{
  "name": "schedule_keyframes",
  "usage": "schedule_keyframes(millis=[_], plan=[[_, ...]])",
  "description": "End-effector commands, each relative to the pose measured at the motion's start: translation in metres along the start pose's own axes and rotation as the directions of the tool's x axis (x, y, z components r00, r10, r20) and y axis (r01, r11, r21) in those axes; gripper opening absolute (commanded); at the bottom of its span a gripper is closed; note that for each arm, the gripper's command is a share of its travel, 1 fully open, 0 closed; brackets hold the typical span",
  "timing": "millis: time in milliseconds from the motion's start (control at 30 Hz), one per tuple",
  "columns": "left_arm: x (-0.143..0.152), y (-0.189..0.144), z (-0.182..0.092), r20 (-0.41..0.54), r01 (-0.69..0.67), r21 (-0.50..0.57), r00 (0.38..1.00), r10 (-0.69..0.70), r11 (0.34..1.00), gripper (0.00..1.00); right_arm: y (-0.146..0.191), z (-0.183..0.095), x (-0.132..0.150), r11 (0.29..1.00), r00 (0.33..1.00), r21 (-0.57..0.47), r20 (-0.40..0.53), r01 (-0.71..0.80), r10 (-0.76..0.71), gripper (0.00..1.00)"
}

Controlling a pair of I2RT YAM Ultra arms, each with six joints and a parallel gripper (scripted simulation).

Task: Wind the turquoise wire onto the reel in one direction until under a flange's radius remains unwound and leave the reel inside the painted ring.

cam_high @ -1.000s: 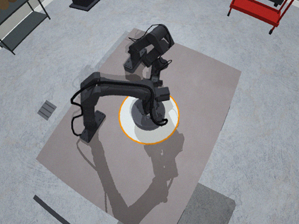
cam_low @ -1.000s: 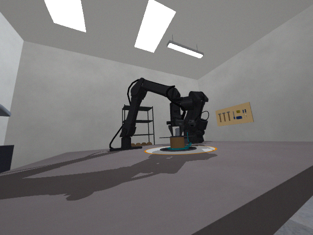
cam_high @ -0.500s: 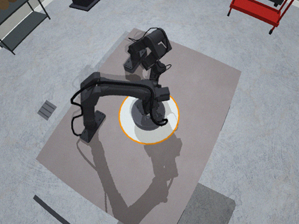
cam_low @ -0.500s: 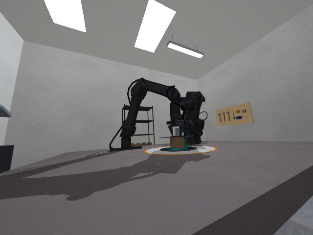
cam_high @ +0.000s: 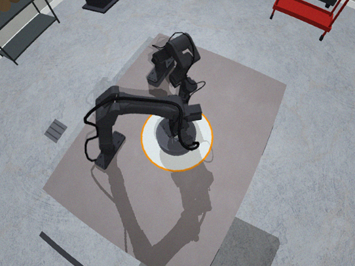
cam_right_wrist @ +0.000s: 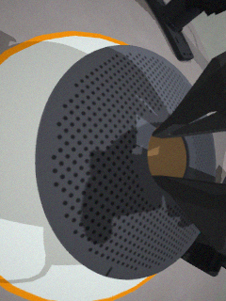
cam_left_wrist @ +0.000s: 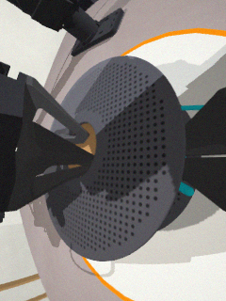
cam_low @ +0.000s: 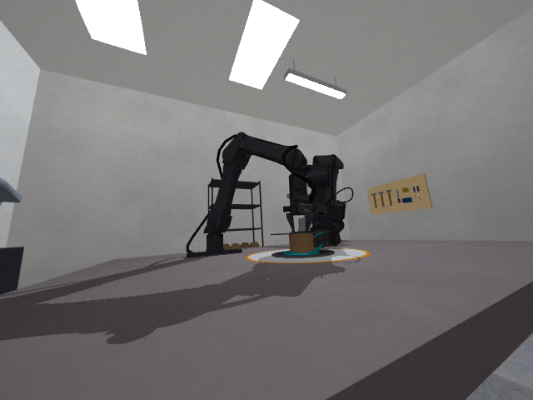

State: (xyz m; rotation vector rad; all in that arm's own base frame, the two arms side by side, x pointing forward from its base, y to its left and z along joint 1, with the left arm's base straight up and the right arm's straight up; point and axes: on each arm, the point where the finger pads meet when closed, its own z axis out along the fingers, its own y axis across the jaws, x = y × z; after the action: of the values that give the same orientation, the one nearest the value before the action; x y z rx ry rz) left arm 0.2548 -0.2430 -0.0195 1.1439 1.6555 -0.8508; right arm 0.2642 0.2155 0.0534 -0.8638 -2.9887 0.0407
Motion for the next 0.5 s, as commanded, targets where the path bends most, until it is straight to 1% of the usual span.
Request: schedule_keyframes(millis=[0, 467], plan=[[-0.0073, 0.0061, 0.0087, -0.005, 0.001, -0.008, 1.000, -0.001, 1.000, 0.00, 0.0057, -0.0138, -0.0028, 0.999, 1.000, -0.034, 0.022, -0.001, 0.002, 0.52], [-0.0141, 0.0037, 0.0132, -0.005, 0.001, -0.008, 1.000, -0.001, 1.000, 0.00, 0.0057, -0.0138, -0.0028, 0.999, 1.000, -0.034, 0.022, -0.001, 0.002, 0.52]])
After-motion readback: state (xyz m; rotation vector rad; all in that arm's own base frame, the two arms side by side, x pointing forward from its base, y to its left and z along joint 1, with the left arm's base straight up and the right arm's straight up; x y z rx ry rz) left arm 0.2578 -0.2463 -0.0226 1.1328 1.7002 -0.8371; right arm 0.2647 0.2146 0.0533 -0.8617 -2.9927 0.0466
